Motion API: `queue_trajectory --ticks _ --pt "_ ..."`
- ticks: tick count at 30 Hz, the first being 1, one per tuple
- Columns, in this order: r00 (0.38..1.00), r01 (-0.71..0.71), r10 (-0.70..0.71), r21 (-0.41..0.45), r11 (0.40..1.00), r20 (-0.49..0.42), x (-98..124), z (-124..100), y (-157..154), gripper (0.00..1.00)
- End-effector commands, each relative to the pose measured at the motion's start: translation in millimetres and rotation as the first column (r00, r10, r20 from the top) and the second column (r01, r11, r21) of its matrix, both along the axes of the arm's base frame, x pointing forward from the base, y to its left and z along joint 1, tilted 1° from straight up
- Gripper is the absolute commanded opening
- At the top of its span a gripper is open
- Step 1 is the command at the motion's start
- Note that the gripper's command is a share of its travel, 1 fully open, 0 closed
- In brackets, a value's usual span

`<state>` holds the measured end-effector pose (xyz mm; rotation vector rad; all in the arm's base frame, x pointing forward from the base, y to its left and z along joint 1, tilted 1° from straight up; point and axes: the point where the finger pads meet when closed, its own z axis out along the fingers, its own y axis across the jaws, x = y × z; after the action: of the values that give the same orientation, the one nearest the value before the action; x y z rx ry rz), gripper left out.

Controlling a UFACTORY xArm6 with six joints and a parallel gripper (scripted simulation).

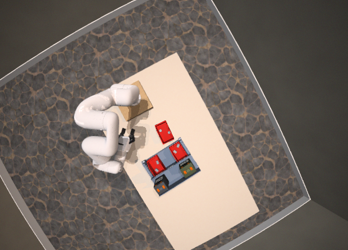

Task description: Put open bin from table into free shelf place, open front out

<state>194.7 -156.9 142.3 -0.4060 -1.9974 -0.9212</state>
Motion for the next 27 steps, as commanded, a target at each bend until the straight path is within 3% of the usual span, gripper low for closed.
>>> queue_trajectory --ticks 1,2,7,19,24,27 --pt "1.0 -0.001 0.001 -0.009 1.0 0.008 2.0 1.3 -0.5 1.0" --pt "1.0 -0.001 0.001 -0.009 1.0 0.008 2.0 1.3 -0.5 1.0" --pt "0.983 -0.021 0.055 -0.194 0.981 0.174 45.1 21.3 11.5 1.0" --pt "0.983 -0.021 0.055 -0.194 0.981 0.174 45.1 21.3 11.5 1.0" --pt "0.937 -0.008 0.138 -0.373 0.928 0.322 88.1 41.3 23.3 1.0" --pt "0.937 -0.008 0.138 -0.373 0.928 0.322 88.1 41.3 23.3 1.0"
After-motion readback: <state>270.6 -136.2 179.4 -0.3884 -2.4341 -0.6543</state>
